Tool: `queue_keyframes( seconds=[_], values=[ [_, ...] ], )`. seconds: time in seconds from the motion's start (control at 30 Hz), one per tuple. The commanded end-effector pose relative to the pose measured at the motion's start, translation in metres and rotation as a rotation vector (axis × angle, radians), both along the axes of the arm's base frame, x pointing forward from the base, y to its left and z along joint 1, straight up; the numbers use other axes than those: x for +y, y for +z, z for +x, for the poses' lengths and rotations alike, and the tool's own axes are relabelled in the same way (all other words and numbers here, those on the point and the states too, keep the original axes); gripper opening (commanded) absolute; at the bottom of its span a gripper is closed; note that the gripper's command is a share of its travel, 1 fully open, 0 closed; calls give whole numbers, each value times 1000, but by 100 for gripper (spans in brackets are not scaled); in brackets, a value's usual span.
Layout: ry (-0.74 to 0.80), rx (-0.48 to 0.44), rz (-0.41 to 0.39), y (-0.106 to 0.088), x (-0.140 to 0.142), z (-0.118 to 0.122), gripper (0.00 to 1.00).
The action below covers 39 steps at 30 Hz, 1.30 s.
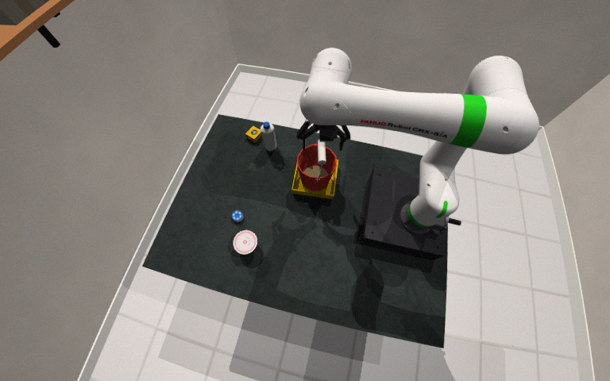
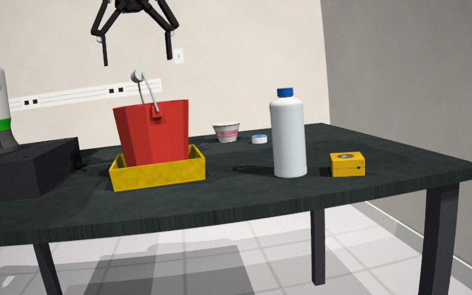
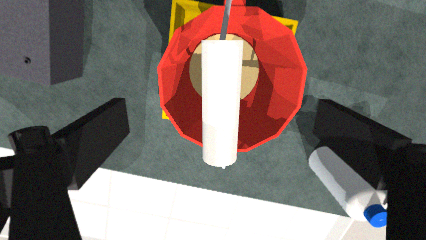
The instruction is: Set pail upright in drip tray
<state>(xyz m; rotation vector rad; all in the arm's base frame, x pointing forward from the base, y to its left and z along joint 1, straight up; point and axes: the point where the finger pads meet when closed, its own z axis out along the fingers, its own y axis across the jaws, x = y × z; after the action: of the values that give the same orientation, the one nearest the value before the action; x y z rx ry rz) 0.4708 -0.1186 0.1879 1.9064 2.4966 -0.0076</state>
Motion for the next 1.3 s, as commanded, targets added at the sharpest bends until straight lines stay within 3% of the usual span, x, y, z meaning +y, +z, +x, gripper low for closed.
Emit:
queue_keyframes(
  seconds=[0.0,0.63,1.27],
  values=[
    [0,-2,-1,10,0,0,100],
    [0,-2,-1,39,0,0,100],
    [0,-2,-1,43,0,0,100]
  ],
)
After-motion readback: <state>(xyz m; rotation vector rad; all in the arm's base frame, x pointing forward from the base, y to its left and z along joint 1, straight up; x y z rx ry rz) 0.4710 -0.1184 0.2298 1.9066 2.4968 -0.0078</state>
